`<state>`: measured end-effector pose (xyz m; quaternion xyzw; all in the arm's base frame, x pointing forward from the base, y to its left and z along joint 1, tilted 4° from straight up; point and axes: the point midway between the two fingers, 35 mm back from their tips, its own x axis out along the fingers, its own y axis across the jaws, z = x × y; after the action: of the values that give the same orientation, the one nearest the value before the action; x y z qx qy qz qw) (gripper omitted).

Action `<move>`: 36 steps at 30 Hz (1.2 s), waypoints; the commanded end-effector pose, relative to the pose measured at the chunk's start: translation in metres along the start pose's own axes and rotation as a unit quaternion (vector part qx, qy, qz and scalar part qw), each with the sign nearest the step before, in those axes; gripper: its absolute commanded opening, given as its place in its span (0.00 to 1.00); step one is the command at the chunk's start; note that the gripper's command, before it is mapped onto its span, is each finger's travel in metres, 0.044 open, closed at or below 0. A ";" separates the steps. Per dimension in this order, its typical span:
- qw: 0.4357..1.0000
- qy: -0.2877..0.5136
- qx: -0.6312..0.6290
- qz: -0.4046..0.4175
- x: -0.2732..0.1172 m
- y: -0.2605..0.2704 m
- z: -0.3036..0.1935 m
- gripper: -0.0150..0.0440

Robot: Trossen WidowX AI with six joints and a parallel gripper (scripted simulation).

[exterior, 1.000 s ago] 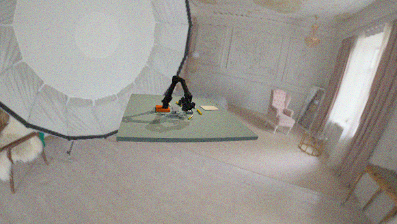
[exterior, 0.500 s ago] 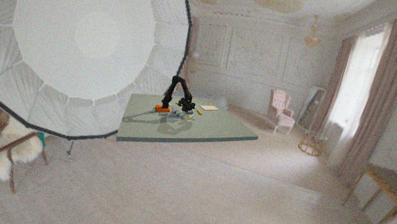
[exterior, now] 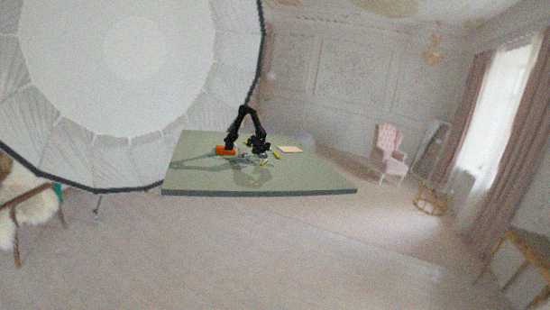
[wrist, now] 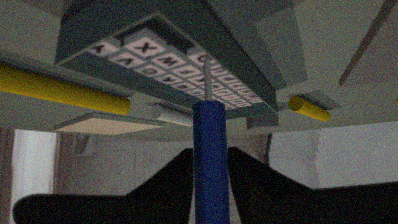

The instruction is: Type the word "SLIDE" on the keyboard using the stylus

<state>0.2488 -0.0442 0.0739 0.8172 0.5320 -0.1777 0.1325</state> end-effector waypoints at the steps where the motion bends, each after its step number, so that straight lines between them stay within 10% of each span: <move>1: 1.000 -0.002 -0.002 0.001 -0.006 0.001 -0.010 0.39; 36: 1.000 -0.024 0.000 0.005 0.049 -0.005 -0.059 0.25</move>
<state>0.2686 0.0097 0.1024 0.8135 0.5248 -0.2015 0.1490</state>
